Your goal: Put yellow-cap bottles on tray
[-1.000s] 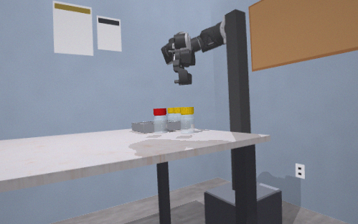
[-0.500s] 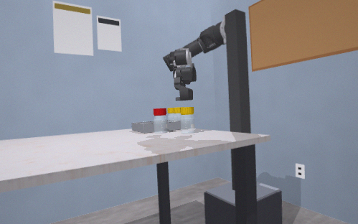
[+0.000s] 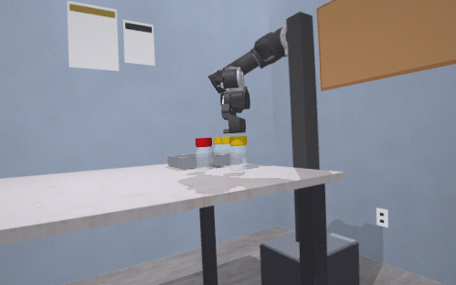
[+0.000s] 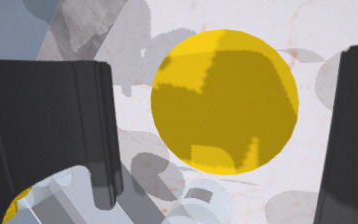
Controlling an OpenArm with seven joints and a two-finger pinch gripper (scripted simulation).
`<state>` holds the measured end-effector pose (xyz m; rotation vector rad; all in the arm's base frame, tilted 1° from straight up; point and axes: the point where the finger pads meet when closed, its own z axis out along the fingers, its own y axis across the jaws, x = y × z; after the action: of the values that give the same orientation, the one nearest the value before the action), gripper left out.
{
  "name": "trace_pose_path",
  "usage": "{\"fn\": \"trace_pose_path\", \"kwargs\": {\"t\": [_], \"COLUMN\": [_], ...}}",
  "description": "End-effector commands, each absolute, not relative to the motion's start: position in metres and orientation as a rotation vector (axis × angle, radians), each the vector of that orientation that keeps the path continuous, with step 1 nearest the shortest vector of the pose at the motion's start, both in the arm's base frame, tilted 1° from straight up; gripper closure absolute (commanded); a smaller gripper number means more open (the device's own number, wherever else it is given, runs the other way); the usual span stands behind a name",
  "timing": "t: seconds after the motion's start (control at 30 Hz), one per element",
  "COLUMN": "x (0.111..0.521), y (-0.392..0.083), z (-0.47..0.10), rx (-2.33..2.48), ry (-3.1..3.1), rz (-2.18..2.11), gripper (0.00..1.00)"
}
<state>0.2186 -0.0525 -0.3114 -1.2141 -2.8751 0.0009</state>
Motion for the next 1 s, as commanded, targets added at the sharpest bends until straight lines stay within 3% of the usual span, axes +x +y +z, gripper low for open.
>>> {"fn": "trace_pose_path", "kwargs": {"t": [0.0,0.97], "x": [0.221,0.221], "y": [-0.051,-0.050], "z": [-0.310,-0.339], "rx": [-1.207,-1.206], "ry": [-2.886,-2.886], "rz": [-0.017,-0.018], "gripper": [0.58,0.58]}}
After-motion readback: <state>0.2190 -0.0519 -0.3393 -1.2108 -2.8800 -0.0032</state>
